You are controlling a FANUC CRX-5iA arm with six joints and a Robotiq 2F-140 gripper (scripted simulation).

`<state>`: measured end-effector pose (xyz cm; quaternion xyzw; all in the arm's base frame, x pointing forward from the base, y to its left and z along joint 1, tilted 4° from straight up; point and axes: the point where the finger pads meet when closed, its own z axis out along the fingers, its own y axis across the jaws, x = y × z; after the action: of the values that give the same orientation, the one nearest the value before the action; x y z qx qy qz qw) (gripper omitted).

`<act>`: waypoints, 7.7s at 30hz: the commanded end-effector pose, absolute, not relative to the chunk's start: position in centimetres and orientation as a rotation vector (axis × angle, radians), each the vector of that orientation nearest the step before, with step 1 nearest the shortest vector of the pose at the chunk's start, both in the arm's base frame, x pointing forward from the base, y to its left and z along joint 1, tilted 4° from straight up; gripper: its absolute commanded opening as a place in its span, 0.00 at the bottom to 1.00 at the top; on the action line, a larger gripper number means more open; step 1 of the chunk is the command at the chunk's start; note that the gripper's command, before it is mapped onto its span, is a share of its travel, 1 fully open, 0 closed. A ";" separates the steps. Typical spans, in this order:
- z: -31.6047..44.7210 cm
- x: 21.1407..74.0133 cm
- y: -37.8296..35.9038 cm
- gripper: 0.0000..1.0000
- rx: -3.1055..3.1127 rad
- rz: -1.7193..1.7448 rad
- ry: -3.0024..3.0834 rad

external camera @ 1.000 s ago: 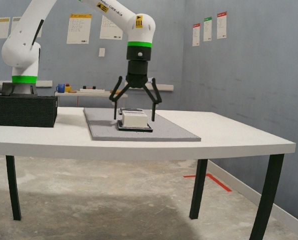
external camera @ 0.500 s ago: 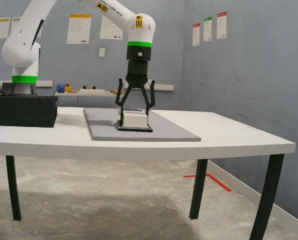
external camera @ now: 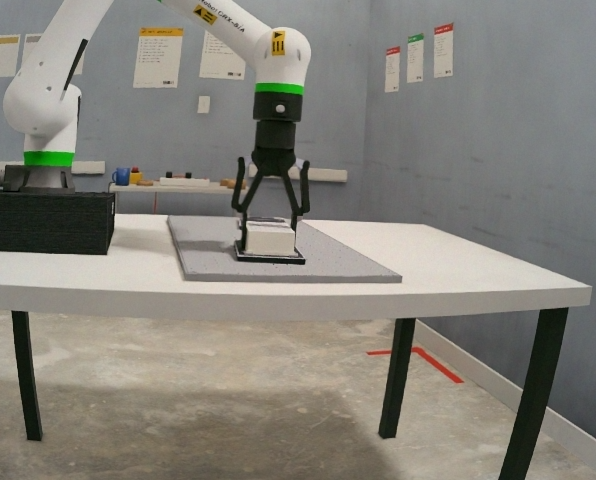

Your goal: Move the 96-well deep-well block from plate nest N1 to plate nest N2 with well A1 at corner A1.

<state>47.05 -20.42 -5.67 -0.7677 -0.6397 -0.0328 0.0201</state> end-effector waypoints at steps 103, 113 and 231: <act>1.7 48.0 -16.8 0.10 -2.420 -0.102 -1.938; 1.9 48.7 -14.2 0.10 -2.420 -0.102 -1.938; 4.3 56.3 15.3 0.10 -2.420 -0.103 -1.937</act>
<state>56.23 15.33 4.19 -0.7801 -0.6245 -0.0322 0.0207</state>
